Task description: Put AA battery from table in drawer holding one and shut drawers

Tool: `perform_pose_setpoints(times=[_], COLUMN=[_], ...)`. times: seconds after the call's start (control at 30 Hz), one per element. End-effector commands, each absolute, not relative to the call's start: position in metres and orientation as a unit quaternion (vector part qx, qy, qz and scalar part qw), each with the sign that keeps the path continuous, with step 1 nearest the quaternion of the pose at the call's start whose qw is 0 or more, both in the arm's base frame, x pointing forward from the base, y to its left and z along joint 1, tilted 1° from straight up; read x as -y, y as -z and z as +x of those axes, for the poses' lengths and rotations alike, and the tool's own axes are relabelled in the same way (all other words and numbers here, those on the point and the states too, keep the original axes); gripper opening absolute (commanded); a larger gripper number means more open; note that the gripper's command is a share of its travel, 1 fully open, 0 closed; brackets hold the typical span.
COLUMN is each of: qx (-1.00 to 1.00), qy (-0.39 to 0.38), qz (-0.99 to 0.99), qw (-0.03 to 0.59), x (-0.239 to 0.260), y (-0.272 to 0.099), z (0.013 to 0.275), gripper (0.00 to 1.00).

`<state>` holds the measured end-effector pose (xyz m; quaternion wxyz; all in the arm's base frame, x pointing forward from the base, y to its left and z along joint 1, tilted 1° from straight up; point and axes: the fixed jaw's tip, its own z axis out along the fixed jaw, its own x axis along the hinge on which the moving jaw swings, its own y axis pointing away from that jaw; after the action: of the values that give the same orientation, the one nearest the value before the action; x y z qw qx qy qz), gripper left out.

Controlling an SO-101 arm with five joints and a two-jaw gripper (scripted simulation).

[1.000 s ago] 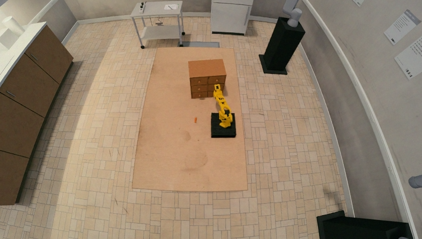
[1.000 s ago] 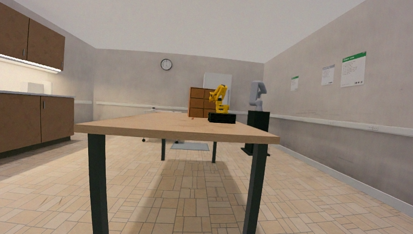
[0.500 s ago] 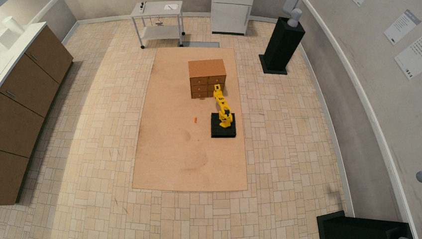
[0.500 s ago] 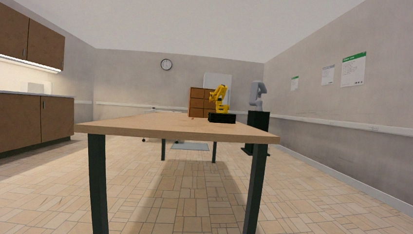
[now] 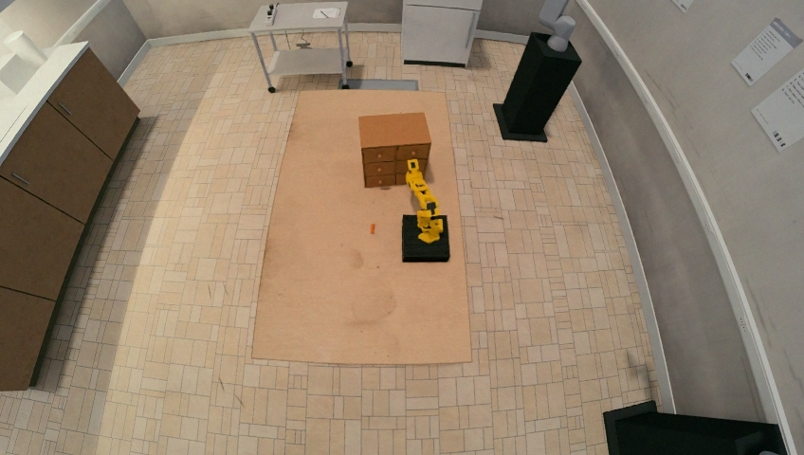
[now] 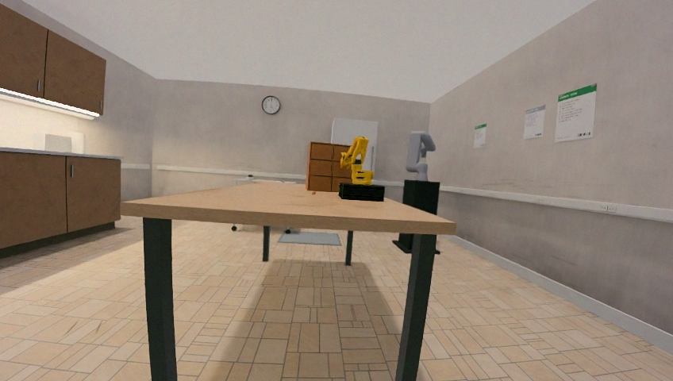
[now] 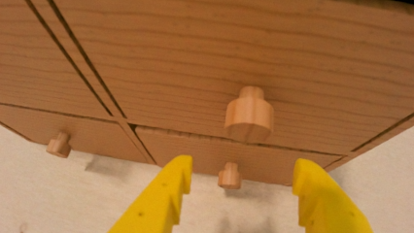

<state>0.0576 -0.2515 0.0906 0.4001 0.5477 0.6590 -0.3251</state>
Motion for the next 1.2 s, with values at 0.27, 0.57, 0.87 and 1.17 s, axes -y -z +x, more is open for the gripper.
perform_pose_setpoints(times=[0.27,0.57,0.87,1.17], qx=[-0.652,-0.652,-0.651,-0.651], qy=[0.329,0.329,0.329,0.329], qz=[0.551,0.551,0.551,0.551], qw=[0.405,0.405,0.405,0.405], x=[0.270,0.270,0.273,0.273], y=[-0.086,-0.086,-0.084,-0.084], z=[0.059,0.059,0.059,0.059], gripper=[0.21,0.21,0.21,0.21])
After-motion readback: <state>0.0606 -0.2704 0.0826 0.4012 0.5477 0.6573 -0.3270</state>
